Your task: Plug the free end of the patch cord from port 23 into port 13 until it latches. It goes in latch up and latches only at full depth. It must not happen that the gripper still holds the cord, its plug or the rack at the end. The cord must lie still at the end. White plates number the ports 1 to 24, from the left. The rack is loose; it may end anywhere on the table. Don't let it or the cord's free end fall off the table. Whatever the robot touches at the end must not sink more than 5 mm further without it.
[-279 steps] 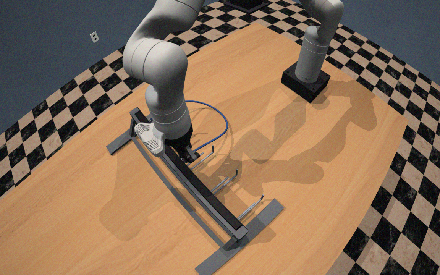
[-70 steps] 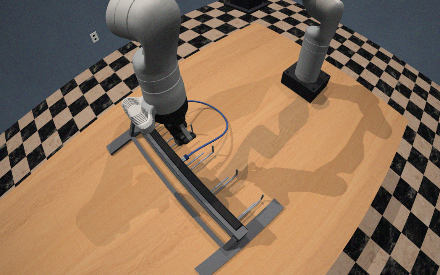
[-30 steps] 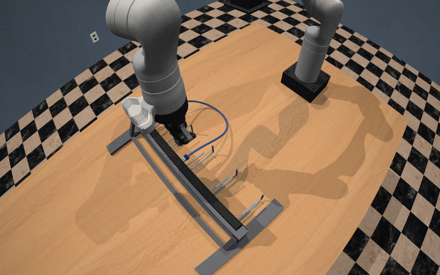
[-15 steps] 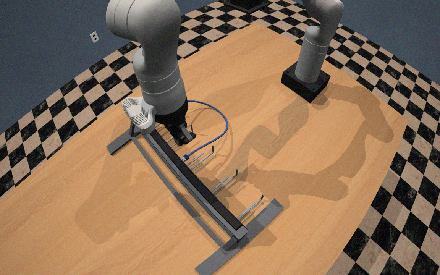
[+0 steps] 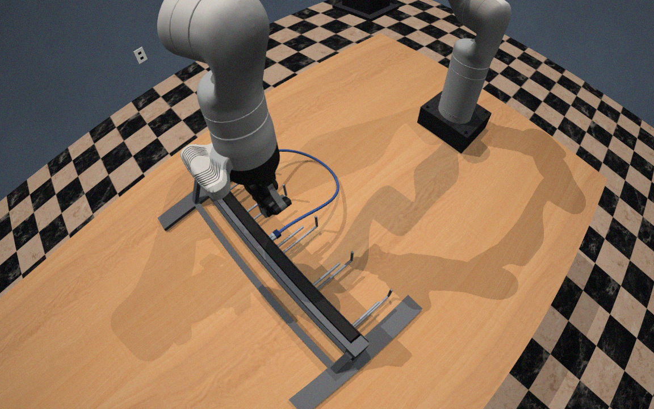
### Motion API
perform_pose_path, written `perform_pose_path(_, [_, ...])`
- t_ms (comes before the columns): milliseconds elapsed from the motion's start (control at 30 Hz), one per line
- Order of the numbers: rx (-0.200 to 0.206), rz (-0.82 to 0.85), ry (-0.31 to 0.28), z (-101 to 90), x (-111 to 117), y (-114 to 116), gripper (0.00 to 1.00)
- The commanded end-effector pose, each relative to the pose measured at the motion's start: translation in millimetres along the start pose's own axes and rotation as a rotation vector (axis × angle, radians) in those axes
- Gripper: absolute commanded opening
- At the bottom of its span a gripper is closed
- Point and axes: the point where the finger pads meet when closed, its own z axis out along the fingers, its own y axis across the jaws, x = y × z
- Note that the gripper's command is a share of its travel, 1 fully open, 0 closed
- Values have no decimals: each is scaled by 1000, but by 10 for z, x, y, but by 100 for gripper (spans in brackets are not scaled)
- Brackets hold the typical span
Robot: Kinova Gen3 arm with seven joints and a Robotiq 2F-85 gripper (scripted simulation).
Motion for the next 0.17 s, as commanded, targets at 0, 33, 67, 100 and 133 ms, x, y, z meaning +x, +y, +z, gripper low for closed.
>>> perform_pose_path(0, [1, -7, -1, -8, 5, 5, 0])
perform_pose_path(33, [1, -7, -1, -8, 5, 5, 0])
perform_pose_path(67, [1, -7, -1, -8, 5, 5, 0])
perform_pose_path(100, [1, -7, -1, -8, 5, 5, 0])
perform_pose_path(133, [1, -7, -1, -8, 5, 5, 0])
